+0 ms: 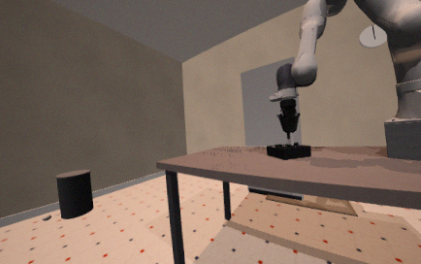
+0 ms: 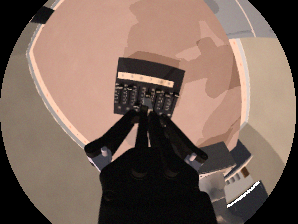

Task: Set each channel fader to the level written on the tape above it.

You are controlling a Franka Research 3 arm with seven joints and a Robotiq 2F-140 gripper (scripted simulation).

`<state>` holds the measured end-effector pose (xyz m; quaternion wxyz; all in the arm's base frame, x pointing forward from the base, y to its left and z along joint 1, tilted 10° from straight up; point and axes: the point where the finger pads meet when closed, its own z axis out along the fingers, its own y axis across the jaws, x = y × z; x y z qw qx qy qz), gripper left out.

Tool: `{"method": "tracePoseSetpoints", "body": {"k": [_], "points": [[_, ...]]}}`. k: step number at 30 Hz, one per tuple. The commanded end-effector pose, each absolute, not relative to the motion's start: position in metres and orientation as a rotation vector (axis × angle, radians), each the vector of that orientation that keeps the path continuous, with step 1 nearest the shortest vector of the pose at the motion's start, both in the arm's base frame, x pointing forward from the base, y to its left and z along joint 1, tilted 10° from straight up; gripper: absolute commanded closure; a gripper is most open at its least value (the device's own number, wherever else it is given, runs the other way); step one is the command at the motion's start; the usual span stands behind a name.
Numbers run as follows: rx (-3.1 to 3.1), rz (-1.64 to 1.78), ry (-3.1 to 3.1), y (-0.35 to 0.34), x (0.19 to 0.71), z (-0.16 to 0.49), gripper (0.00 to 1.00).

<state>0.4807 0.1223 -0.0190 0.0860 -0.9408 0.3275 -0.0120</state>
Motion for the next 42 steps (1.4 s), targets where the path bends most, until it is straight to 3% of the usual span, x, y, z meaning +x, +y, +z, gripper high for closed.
{"method": "tracePoseSetpoints", "body": {"k": [1, 42], "points": [[-2.807, -0.034, 0.971, 0.121, 0.481, -0.02, 1.0], [-2.807, -0.034, 0.971, 0.123, 0.476, -0.009, 1.0]]}}
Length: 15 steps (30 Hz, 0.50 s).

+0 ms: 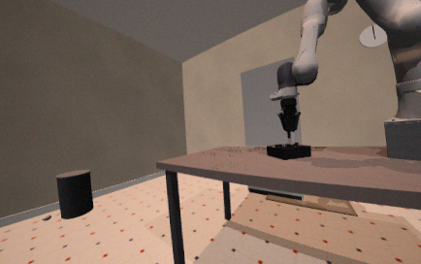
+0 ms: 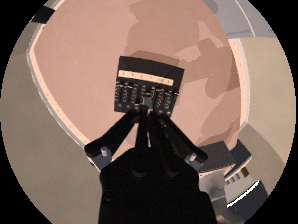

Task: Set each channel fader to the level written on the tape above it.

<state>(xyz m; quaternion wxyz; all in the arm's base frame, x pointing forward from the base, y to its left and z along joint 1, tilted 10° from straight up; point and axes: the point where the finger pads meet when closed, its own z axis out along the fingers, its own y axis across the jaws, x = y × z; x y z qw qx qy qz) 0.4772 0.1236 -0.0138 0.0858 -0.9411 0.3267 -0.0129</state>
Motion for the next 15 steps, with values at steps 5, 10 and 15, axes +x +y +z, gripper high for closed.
{"method": "tracePoseSetpoints", "body": {"k": [5, 10, 15], "points": [[-2.807, -0.034, 0.971, 0.12, 0.475, 0.006, 1.0], [-2.807, -0.034, 0.971, 0.119, 0.474, 0.014, 1.0], [-2.807, -0.034, 0.971, 0.118, 0.474, 0.02, 1.0]]}}
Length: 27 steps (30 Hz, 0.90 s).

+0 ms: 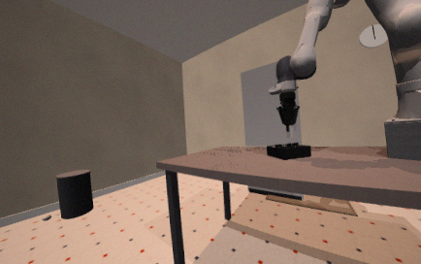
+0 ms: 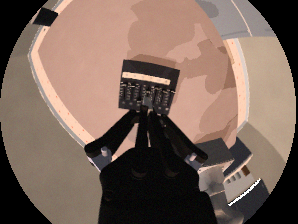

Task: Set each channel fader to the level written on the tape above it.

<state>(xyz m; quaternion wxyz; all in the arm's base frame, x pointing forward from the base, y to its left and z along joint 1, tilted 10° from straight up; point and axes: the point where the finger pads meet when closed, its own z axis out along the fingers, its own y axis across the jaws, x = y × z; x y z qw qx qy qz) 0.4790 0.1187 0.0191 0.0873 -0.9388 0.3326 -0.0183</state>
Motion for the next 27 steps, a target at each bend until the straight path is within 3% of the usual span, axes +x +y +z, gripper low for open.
{"method": "tracePoseSetpoints", "body": {"k": [1, 13, 14, 27], "points": [[-2.807, -0.034, 0.971, 0.118, 0.473, 0.02, 1.0], [-2.807, -0.034, 0.971, 0.118, 0.473, 0.02, 1.0], [-2.807, -0.034, 0.971, 0.118, 0.473, 0.02, 0.0], [-2.807, -0.034, 0.971, 0.115, 0.472, 0.04, 0.0]]}}
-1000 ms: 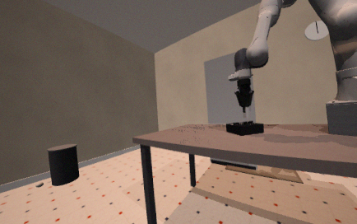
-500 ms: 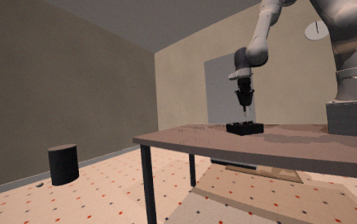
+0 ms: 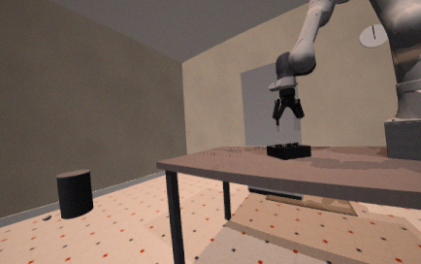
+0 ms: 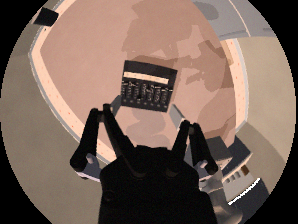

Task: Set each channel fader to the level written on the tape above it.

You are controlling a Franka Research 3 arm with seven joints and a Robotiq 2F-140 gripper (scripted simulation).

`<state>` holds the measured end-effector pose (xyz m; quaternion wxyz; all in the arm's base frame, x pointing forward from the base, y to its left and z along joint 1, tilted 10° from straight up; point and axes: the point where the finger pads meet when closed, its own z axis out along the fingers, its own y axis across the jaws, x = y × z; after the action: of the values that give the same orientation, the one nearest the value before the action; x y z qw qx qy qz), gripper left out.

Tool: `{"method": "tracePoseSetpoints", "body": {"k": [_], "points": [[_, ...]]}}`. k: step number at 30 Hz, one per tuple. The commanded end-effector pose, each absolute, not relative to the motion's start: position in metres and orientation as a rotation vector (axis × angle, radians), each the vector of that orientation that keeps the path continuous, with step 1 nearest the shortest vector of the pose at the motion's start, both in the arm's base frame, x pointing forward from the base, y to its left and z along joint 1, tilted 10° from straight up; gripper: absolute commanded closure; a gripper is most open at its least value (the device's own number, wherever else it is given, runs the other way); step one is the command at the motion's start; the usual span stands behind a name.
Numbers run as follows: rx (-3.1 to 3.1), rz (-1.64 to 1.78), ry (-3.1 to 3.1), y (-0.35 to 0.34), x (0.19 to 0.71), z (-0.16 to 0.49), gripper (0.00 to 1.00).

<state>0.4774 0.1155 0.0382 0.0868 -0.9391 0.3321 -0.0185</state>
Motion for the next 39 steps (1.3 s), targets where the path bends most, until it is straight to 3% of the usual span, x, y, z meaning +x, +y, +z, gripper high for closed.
{"method": "tracePoseSetpoints", "body": {"k": [1, 14, 39], "points": [[-2.807, -0.034, 0.971, 0.115, 0.472, 0.043, 0.0], [-2.807, -0.034, 0.971, 0.108, 0.469, 0.083, 0.0], [-2.807, -0.034, 0.971, 0.108, 0.468, 0.084, 0.0]]}}
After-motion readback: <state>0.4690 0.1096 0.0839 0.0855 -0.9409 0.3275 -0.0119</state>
